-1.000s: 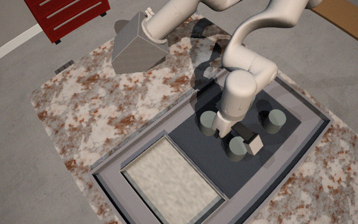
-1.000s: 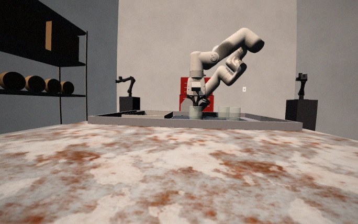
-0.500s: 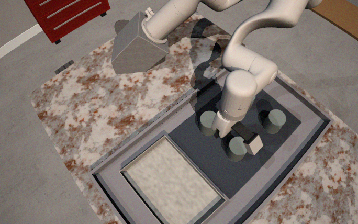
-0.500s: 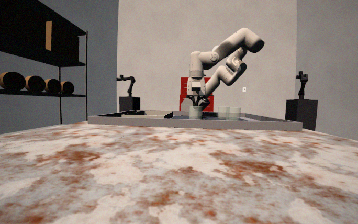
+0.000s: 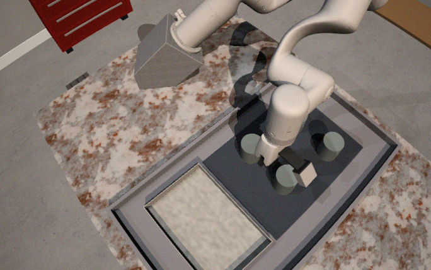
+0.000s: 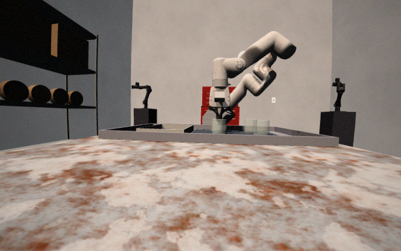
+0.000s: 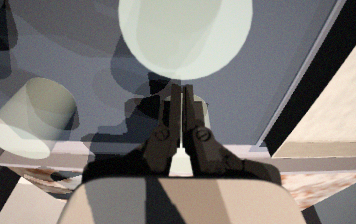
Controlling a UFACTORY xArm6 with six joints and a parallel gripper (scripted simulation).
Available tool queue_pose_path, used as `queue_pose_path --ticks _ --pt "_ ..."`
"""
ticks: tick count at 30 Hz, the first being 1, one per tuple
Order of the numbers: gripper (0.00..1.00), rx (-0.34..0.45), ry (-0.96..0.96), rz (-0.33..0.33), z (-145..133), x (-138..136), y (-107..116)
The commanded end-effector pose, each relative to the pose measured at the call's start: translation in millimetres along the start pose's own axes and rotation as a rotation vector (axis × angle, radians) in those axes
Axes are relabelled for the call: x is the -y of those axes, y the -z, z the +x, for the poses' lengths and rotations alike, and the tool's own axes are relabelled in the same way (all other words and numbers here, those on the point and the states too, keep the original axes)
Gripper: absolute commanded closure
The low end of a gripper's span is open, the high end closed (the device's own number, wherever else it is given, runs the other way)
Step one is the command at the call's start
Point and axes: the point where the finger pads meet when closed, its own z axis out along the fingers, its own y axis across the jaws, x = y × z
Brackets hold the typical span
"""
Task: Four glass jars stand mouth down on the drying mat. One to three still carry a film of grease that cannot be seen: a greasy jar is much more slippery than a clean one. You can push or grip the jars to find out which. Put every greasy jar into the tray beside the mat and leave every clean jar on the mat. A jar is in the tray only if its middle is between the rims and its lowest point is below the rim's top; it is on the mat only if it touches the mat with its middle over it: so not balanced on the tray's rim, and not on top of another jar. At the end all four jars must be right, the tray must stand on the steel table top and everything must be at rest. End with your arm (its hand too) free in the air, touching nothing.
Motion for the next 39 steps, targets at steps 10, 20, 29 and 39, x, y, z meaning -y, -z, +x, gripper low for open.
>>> queue_pose_path --ticks 10,20,29,39 --pt "1.0 -0.002 0.001 -0.002 1 0 1" --pt "1.0 -0.002 0.001 -0.002 1 0 54" --pt "1.0 -0.002 0.001 -0.002 3 16 77" --pt "1.0 -0.002 0.001 -0.002 14 97 77"
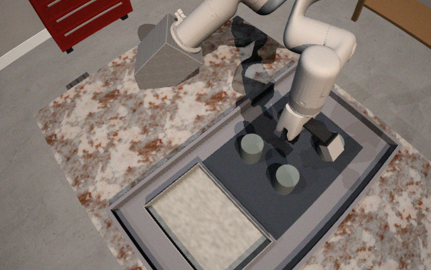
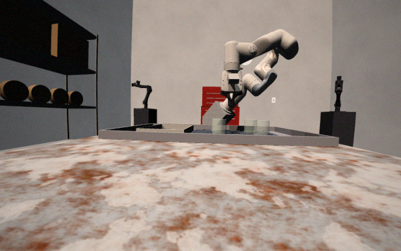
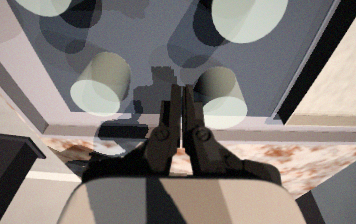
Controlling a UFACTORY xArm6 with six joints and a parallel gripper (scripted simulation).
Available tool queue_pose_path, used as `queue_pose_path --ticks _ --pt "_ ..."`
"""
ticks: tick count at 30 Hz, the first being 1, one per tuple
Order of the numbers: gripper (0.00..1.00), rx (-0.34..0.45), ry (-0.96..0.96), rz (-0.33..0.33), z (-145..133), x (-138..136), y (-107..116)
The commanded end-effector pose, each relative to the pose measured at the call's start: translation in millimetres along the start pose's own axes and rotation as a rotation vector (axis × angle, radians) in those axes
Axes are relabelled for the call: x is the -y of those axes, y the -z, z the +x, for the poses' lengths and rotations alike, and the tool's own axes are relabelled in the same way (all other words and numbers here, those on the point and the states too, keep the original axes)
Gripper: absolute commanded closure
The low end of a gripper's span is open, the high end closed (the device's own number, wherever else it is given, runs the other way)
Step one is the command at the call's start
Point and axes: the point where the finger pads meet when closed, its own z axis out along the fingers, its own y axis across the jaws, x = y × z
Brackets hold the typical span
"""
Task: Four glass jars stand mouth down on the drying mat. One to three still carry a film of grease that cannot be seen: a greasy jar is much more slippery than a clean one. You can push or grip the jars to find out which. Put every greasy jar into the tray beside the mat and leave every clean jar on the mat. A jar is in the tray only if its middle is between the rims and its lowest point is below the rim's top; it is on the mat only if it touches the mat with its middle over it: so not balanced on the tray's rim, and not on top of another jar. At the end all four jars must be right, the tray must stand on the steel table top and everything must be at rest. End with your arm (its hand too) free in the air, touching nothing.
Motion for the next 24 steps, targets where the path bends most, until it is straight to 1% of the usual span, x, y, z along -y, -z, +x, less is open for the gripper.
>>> queue_pose_path --ticks 1,3,5,12,16,20,22,24 --pt "1.0 -0.003 -0.002 -0.01 8 49 3" --pt "1.0 -0.003 -0.002 -0.01 10 65 3" --pt "1.0 -0.003 -0.002 -0.01 10 65 3" --pt "1.0 -0.003 -0.002 -0.01 17 122 2" --pt "1.0 -0.003 -0.002 -0.01 17 122 2" --pt "1.0 -0.003 -0.002 -0.01 17 122 -17" --pt "1.0 -0.003 -0.002 -0.01 17 122 -17" --pt "1.0 -0.003 -0.002 -0.01 17 122 -27"
